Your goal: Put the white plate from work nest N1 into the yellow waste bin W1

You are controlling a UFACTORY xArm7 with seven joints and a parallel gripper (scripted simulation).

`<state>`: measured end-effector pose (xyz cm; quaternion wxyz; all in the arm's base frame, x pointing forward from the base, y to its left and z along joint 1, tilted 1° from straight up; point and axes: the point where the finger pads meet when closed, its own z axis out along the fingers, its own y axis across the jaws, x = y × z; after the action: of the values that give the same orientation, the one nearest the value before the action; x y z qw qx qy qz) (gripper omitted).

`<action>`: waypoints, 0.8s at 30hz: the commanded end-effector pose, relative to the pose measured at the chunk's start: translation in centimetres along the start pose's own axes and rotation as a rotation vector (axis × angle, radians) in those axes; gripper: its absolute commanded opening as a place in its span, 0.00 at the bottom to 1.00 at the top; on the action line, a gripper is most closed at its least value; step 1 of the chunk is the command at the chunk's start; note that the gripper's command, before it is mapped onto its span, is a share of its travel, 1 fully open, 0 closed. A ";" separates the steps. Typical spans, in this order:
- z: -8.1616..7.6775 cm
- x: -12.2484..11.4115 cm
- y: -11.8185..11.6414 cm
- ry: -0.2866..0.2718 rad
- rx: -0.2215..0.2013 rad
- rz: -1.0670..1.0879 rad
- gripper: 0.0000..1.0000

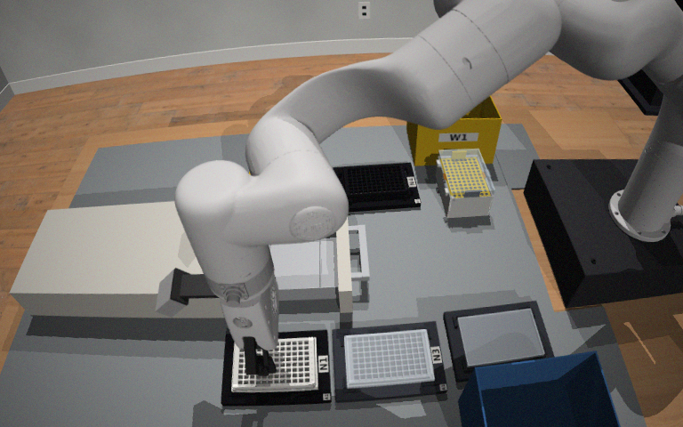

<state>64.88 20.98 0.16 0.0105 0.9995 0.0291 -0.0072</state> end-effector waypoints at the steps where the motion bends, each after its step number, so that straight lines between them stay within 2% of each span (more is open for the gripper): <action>1: 0.4 0.2 0.0 0.006 0.002 0.000 1.00; 24: 3.7 0.2 0.0 0.006 0.002 0.000 1.00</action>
<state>64.81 20.90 -3.51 0.0105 0.9995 0.0291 -0.0073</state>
